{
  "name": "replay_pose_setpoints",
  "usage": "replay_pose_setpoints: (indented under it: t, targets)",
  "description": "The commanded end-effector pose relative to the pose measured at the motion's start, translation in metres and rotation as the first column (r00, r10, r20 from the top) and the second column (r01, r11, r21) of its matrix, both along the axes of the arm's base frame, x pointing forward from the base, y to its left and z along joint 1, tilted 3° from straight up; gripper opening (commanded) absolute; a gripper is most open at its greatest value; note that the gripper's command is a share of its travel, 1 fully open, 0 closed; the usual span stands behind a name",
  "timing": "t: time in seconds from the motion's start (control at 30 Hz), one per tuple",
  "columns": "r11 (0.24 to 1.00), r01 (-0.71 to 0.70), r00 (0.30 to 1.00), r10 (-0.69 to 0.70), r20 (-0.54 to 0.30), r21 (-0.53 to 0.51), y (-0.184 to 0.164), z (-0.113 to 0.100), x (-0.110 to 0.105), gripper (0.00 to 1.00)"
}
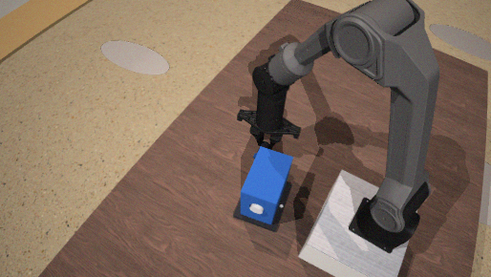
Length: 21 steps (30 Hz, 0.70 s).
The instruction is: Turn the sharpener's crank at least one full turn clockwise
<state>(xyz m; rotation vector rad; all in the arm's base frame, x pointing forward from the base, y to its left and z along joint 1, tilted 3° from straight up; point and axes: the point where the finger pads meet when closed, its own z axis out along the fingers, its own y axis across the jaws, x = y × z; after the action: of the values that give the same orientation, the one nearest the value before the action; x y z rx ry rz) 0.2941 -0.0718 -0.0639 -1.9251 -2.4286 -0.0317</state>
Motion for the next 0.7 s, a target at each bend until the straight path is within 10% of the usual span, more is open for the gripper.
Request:
replay_pose_setpoints:
  t: [0.0, 0.67]
  targets:
    - [1.000, 0.001, 1.000, -0.001, -0.004, 0.002, 0.000, -0.003, -0.002, 0.20]
    - [1.000, 0.001, 1.000, -0.001, -0.003, 0.001, -0.003, -0.014, -0.015, 0.20]
